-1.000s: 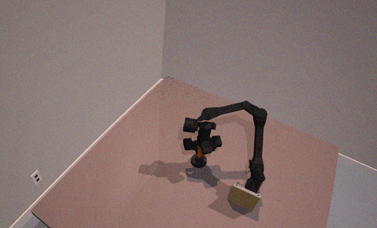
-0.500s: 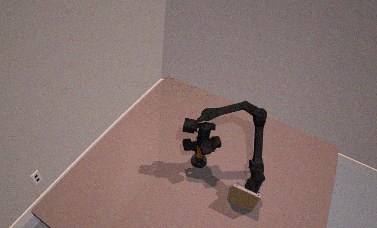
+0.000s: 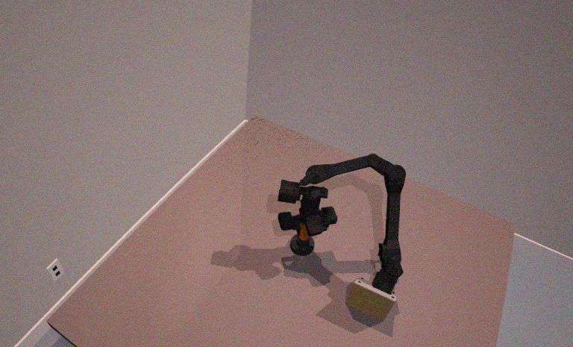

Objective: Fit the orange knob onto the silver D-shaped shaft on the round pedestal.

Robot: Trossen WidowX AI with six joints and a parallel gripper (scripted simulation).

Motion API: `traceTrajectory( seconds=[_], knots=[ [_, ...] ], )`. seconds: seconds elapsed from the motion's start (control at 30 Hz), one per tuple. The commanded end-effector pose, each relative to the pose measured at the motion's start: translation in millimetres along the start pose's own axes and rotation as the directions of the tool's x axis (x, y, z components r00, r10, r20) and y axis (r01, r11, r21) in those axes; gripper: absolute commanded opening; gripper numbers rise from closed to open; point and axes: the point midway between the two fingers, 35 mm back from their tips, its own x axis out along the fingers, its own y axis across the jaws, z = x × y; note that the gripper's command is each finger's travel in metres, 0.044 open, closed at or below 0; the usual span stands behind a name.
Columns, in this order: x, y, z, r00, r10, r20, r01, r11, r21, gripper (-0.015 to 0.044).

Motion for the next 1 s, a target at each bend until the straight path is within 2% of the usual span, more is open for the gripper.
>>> traceTrajectory(
  seconds=[0.0,0.1,0.97],
  knots=[
    [-4.8,0.7,-0.8,1.0,-0.01,-0.003,0.009,0.995,-0.099,0.0],
    [-5.4,2.0,-2.5,1.0,-0.009,-0.003,0.009,0.983,-0.181,0.0],
    [1.1,0.7,-0.8,1.0,-0.009,-0.004,0.009,0.983,-0.184,0.0]
  ],
)
